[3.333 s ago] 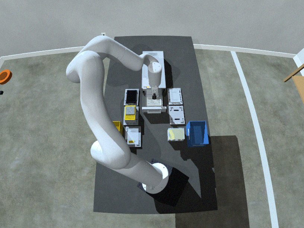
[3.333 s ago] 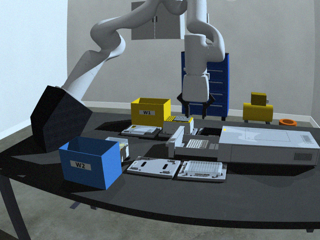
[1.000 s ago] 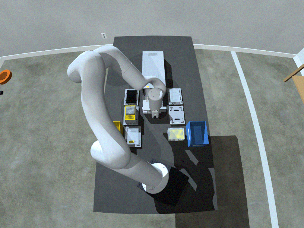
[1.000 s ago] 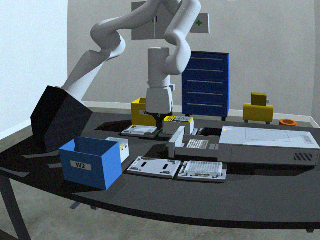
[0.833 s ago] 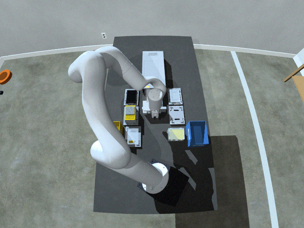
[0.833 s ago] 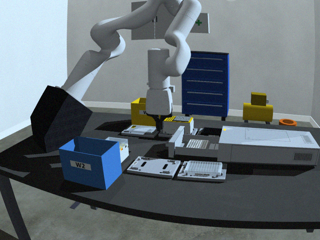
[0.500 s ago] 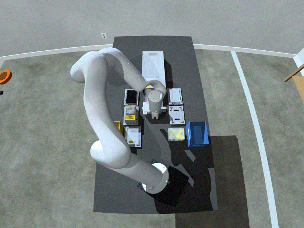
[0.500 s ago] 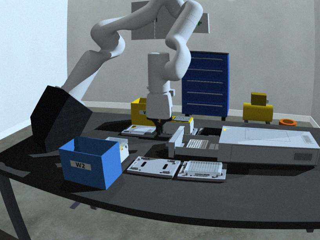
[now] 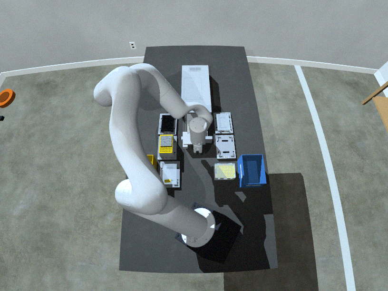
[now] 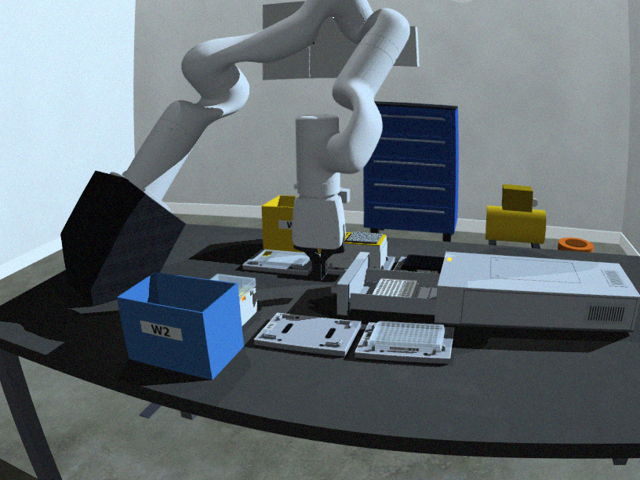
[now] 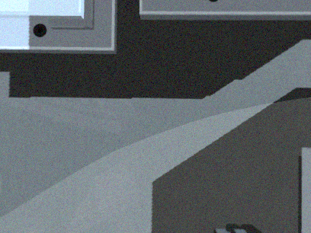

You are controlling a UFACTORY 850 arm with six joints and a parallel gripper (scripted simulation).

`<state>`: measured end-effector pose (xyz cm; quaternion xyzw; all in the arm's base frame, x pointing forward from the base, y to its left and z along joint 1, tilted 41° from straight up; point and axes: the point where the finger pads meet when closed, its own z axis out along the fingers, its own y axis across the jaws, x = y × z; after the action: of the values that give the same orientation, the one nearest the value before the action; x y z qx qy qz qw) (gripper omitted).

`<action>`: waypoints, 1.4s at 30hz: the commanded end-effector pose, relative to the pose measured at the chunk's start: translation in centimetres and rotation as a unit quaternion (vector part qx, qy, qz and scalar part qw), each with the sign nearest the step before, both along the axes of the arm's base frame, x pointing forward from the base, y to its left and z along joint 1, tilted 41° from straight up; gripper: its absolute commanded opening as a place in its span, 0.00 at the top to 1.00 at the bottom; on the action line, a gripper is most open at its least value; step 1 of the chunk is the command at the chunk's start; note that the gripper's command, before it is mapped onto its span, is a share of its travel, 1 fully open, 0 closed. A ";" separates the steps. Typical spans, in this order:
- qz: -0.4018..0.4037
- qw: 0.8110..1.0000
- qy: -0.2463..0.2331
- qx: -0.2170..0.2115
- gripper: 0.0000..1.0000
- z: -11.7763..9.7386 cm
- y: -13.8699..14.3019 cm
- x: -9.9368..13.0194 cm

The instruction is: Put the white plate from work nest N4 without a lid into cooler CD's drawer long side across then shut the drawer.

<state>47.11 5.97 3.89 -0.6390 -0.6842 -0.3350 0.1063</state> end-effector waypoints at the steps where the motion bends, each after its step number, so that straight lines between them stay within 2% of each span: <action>1: 0.000 1.000 -0.001 0.000 1.00 -0.6 0.4 0.3; 15: 0.000 1.000 -0.001 0.000 1.00 -0.9 0.7 0.4; 42: 0.000 1.000 -0.001 0.000 1.00 0.2 0.6 3.8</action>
<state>50.52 6.62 3.93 -0.6391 -0.6842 -0.3350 0.1061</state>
